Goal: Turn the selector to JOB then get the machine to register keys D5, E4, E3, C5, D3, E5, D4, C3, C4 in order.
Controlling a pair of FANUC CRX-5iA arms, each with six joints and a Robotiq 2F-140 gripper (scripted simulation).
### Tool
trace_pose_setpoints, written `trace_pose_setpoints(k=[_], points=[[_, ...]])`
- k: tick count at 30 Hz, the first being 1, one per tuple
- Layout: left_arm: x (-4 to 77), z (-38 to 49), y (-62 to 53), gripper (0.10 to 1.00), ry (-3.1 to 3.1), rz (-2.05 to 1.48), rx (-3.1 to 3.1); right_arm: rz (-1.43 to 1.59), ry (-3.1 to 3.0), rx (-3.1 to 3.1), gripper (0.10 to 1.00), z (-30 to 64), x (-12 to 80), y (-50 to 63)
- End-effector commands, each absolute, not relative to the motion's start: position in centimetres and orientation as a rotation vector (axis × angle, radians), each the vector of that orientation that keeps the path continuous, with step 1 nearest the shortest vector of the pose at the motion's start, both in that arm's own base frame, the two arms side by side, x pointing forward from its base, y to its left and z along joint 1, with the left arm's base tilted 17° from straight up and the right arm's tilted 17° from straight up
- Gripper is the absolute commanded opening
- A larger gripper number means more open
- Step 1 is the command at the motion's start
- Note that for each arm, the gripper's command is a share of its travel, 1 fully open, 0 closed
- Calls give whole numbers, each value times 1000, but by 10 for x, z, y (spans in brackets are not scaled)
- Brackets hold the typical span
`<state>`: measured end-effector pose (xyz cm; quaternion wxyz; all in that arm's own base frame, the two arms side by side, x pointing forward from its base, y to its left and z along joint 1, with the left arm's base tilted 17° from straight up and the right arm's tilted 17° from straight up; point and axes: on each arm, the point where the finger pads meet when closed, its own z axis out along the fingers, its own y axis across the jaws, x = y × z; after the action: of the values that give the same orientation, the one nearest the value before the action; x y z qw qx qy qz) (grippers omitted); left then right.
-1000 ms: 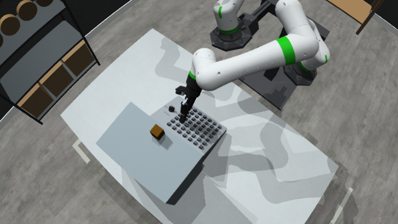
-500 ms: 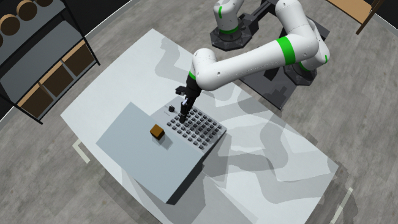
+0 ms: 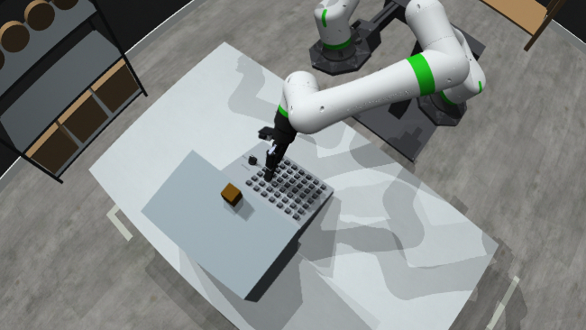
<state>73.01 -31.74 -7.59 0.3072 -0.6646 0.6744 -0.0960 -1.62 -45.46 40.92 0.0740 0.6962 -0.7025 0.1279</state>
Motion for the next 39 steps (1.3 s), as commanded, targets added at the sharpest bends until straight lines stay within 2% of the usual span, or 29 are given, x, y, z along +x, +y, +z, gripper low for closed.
trace_pose_setpoints(k=[1, 39], points=[[731, -74, -318, 99, 1783, -257, -1758, 385, -2108, 2088, 1000, 410, -16, -455], [714, -50, -327, 99, 1783, -257, -1758, 385, -2108, 2088, 1000, 410, -16, -455]])
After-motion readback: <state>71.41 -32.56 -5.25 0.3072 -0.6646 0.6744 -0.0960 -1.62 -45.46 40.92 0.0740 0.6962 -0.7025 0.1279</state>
